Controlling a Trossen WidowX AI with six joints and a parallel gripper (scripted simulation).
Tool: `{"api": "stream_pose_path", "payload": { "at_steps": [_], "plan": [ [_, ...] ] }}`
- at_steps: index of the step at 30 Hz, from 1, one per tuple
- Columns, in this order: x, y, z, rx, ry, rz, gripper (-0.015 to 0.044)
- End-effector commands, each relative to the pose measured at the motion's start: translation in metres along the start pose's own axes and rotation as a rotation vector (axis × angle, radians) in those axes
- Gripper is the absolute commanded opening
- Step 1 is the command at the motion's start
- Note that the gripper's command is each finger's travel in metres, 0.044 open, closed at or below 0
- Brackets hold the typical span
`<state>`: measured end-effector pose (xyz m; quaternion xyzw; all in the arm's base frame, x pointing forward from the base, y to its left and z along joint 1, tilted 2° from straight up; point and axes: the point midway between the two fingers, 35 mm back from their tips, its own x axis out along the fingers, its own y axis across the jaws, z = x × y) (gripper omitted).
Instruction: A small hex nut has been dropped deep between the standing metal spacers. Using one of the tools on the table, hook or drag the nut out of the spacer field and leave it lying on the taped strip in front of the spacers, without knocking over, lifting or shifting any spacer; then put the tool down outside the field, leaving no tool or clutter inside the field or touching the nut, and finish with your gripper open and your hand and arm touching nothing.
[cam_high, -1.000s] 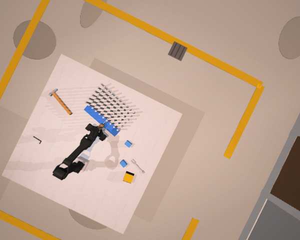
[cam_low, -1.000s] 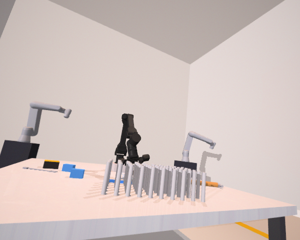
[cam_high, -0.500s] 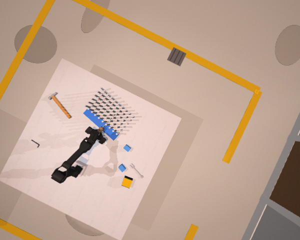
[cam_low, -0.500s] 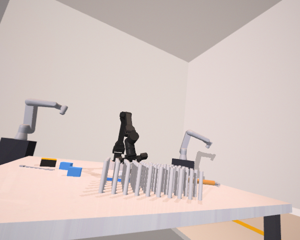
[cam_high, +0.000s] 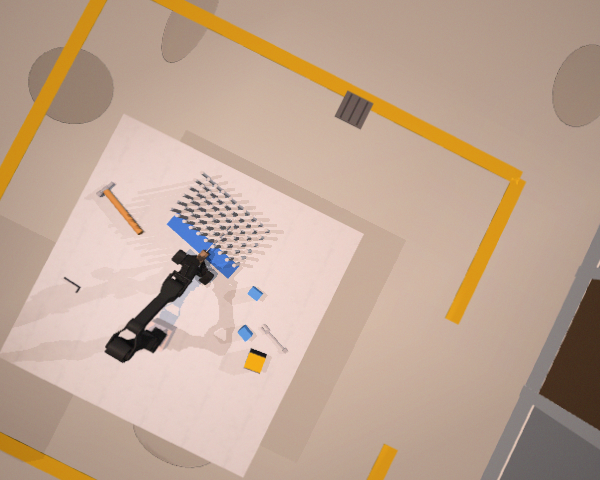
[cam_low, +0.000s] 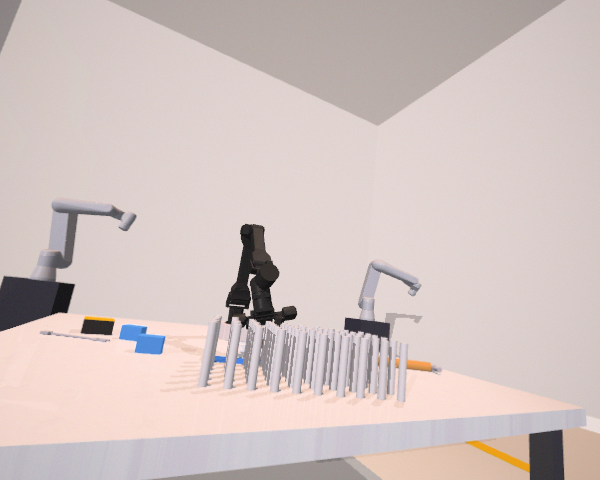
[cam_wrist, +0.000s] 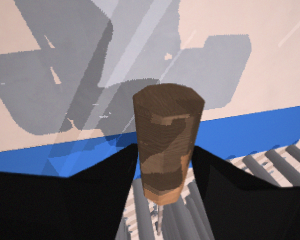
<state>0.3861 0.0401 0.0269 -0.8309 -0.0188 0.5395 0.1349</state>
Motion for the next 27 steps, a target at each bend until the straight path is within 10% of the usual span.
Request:
{"api": "stream_pose_path", "payload": {
  "at_steps": [1, 27],
  "plan": [
    [0.001, -0.001, -0.002, -0.006, 0.008, -0.008, 0.0],
    [0.013, 0.003, 0.007, -0.006, 0.007, -0.008, 0.0]
  ]
}}
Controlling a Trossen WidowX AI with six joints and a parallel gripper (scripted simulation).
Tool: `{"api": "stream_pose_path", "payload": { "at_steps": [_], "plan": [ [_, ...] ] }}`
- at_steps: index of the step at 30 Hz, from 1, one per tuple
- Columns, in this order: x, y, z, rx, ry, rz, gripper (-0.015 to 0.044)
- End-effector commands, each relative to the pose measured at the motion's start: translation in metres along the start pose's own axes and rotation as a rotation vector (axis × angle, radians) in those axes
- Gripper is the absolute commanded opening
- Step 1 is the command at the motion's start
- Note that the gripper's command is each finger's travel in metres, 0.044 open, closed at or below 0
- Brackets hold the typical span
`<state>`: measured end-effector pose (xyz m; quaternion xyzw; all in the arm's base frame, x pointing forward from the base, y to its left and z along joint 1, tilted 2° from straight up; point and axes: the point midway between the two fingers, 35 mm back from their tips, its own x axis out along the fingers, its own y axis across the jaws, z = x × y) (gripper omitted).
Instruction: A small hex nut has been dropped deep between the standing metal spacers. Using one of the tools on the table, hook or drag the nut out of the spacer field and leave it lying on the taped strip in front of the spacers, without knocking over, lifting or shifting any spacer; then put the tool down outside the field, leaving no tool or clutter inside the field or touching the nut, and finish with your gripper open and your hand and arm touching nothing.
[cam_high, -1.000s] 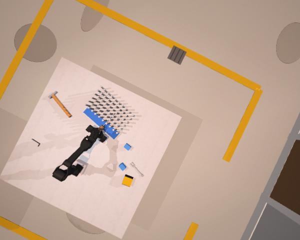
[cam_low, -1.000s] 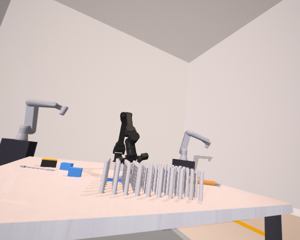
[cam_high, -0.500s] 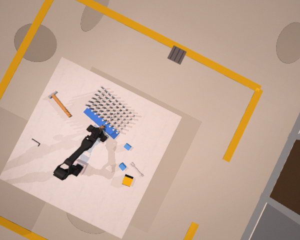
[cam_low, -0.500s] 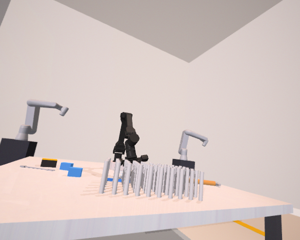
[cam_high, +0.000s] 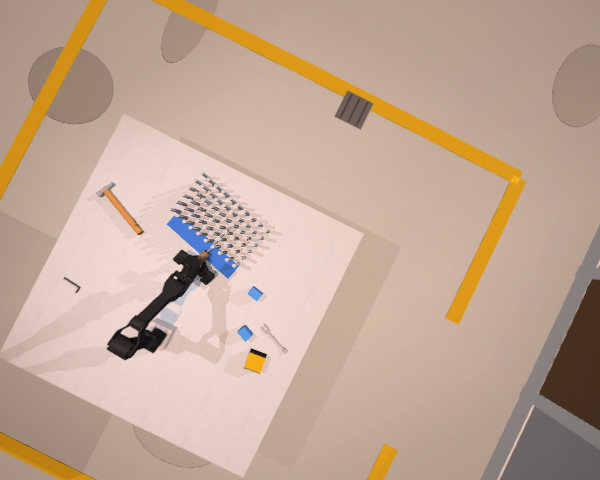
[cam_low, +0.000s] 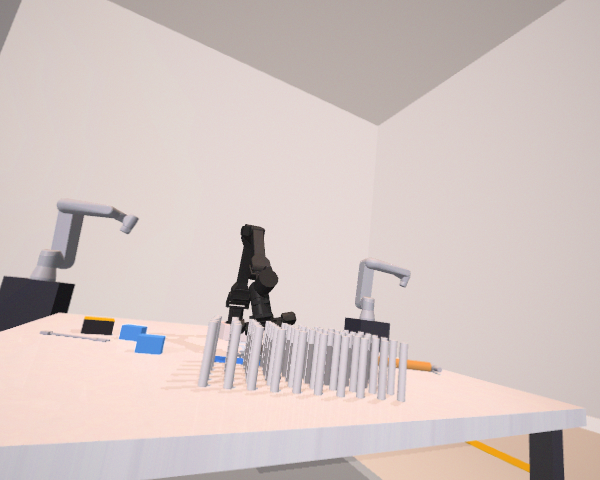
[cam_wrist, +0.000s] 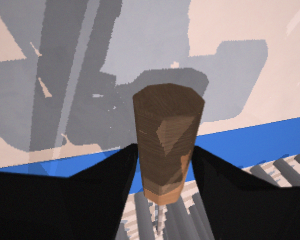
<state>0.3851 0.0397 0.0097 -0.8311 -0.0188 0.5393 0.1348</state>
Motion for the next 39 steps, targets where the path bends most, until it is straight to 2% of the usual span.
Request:
{"api": "stream_pose_path", "payload": {
  "at_steps": [1, 39],
  "plan": [
    [-0.002, -0.002, 0.0, -0.006, 0.007, -0.008, 0.0],
    [-0.007, 0.001, 0.021, -0.003, 0.004, -0.006, 0.0]
  ]
}}
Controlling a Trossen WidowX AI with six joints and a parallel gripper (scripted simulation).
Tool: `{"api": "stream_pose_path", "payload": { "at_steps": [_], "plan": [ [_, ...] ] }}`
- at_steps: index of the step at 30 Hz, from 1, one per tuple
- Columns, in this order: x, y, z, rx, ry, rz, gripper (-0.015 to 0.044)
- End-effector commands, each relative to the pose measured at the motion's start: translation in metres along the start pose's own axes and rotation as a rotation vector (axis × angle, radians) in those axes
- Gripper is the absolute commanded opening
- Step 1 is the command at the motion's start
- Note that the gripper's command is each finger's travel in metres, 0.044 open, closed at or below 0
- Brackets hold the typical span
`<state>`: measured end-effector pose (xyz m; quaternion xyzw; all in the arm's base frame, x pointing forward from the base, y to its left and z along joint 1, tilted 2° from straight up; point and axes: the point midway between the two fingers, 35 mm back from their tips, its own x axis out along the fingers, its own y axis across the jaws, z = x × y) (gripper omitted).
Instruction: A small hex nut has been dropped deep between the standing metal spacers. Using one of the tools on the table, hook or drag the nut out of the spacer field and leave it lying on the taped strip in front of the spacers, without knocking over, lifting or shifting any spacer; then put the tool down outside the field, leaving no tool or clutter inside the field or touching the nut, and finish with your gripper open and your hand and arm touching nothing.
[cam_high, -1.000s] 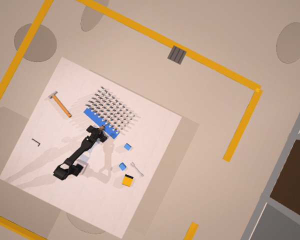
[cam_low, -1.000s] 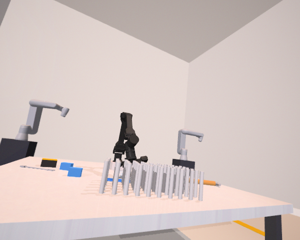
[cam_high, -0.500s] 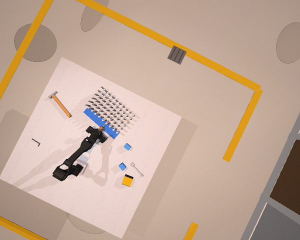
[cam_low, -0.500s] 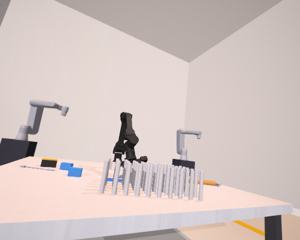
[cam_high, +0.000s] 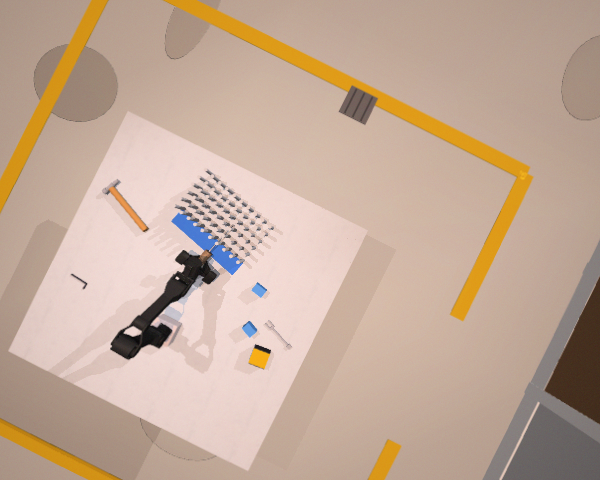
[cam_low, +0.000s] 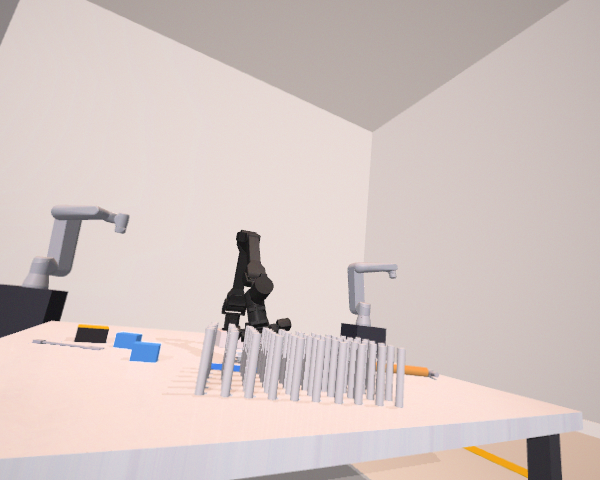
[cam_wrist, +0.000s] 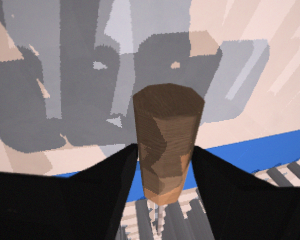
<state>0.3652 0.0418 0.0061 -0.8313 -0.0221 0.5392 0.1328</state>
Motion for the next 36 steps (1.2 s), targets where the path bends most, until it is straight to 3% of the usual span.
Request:
{"api": "stream_pose_path", "payload": {
  "at_steps": [1, 36],
  "plan": [
    [-0.002, -0.001, 0.002, 0.004, 0.004, -0.003, 0.0],
    [-0.008, 0.0, 0.021, 0.006, 0.001, -0.002, 0.0]
  ]
}}
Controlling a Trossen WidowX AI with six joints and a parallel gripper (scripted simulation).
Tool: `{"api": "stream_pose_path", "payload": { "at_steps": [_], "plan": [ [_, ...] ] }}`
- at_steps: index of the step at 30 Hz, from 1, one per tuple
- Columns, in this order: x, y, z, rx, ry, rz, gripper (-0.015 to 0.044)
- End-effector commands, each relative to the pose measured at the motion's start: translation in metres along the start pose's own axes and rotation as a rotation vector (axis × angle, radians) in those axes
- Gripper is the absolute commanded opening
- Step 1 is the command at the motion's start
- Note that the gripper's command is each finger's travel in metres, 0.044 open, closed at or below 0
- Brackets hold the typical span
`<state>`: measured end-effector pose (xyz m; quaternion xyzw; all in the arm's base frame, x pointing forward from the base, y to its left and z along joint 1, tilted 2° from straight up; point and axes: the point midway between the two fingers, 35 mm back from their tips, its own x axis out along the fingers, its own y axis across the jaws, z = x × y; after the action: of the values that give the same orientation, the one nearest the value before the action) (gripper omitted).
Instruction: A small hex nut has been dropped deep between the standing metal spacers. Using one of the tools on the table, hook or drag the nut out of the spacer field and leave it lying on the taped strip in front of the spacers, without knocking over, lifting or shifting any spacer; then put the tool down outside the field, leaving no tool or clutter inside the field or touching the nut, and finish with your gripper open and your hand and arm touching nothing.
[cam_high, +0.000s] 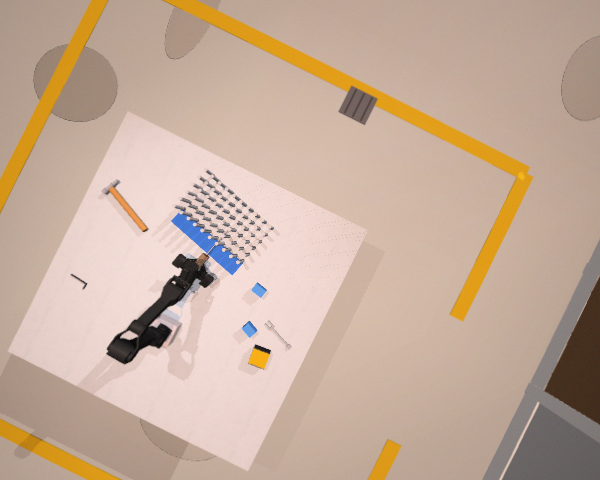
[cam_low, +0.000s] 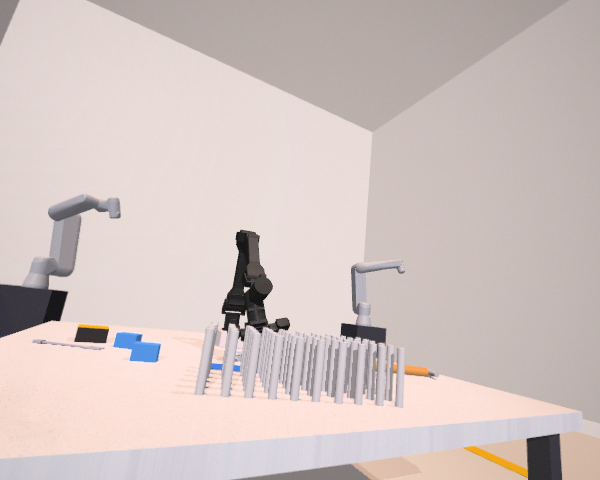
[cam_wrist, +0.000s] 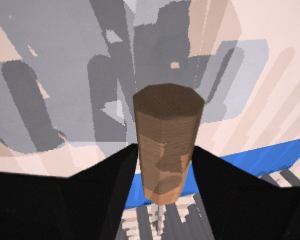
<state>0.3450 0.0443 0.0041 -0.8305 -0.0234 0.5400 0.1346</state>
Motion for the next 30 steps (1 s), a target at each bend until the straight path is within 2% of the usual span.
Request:
{"api": "stream_pose_path", "payload": {
  "at_steps": [1, 30],
  "plan": [
    [-0.002, 0.0, 0.002, 0.004, 0.004, 0.002, 0.0],
    [-0.007, 0.0, 0.019, 0.005, 0.001, 0.003, 0.0]
  ]
}}
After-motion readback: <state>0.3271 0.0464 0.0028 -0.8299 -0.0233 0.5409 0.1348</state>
